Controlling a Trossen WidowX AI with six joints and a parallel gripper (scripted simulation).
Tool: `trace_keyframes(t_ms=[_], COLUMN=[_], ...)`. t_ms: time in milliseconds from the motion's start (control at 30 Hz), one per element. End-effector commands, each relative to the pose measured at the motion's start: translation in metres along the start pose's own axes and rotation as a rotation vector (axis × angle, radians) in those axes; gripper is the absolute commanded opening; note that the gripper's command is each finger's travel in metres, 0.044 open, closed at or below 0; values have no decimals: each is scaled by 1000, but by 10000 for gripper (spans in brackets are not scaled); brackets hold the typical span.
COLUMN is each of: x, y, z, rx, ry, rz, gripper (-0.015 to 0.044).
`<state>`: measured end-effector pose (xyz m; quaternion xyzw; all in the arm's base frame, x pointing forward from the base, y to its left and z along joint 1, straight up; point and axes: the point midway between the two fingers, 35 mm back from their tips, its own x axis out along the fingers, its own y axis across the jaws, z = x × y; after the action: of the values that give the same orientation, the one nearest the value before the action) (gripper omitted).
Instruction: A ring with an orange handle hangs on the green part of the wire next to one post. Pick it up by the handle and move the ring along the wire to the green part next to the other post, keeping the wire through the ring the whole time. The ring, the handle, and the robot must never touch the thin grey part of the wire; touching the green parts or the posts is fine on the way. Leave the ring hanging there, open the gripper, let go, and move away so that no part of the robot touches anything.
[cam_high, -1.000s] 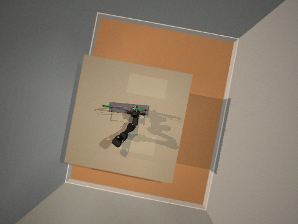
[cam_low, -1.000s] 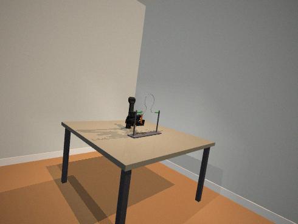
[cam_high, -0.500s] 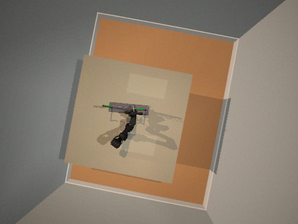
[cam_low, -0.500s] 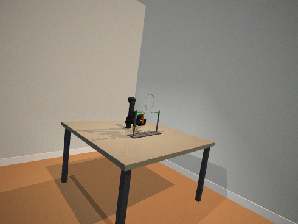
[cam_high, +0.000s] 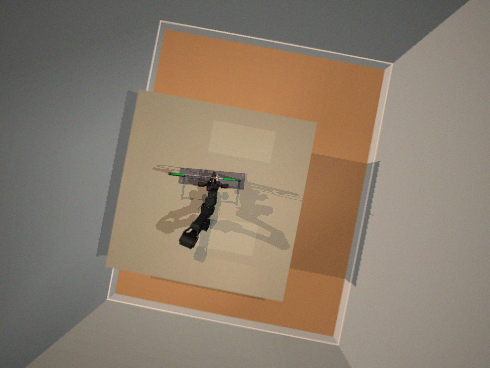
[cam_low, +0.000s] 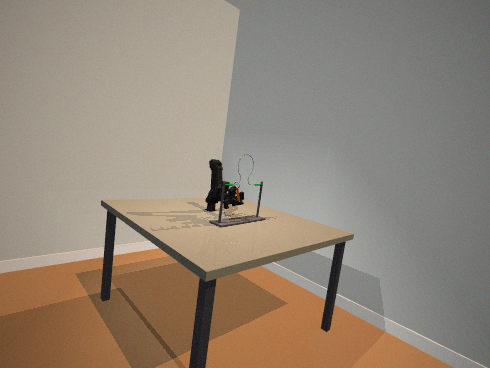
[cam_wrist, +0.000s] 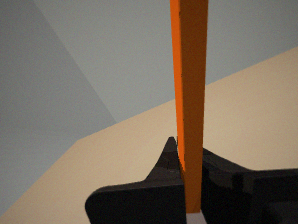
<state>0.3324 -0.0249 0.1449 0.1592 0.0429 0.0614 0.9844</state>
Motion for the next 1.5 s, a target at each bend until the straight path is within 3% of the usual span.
trace_keyframes(t_ms=[0, 1467], x=[-1, -63], y=[14, 110], z=[2, 53], rx=[76, 748], ry=[-7, 441], rz=[6, 246], gripper=[-150, -150])
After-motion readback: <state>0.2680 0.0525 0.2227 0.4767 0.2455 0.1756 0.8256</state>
